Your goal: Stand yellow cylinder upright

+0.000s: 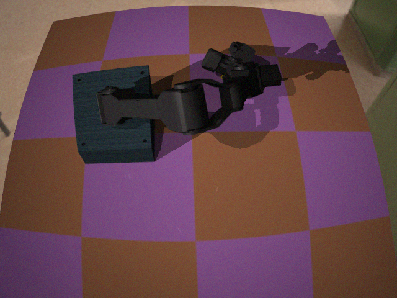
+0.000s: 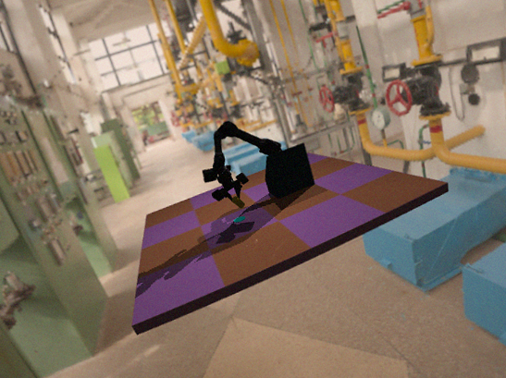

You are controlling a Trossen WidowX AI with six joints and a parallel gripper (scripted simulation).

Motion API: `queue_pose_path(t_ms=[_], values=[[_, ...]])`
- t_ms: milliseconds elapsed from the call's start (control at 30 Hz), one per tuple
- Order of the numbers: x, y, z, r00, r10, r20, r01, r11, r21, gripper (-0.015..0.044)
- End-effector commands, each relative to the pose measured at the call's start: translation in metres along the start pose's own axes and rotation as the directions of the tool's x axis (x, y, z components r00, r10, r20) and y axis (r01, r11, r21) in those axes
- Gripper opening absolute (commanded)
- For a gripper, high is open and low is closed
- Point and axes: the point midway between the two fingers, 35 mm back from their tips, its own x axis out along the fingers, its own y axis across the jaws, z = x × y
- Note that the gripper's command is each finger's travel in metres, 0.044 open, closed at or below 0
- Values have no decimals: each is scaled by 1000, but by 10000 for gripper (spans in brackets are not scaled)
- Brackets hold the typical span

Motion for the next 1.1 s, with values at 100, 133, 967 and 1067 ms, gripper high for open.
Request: queue_pose_path(t_ms=[100, 133, 967, 1067], values=[[-4, 0, 1, 998, -5, 63, 6, 1000, -17, 105], [-4, 0, 1, 998, -5, 70, 7, 1000, -19, 105], [-15, -2, 1, 968, -32, 250, 51, 996, -68, 105], [-16, -2, 1, 962, -36, 271, 59, 995, -75, 105]])
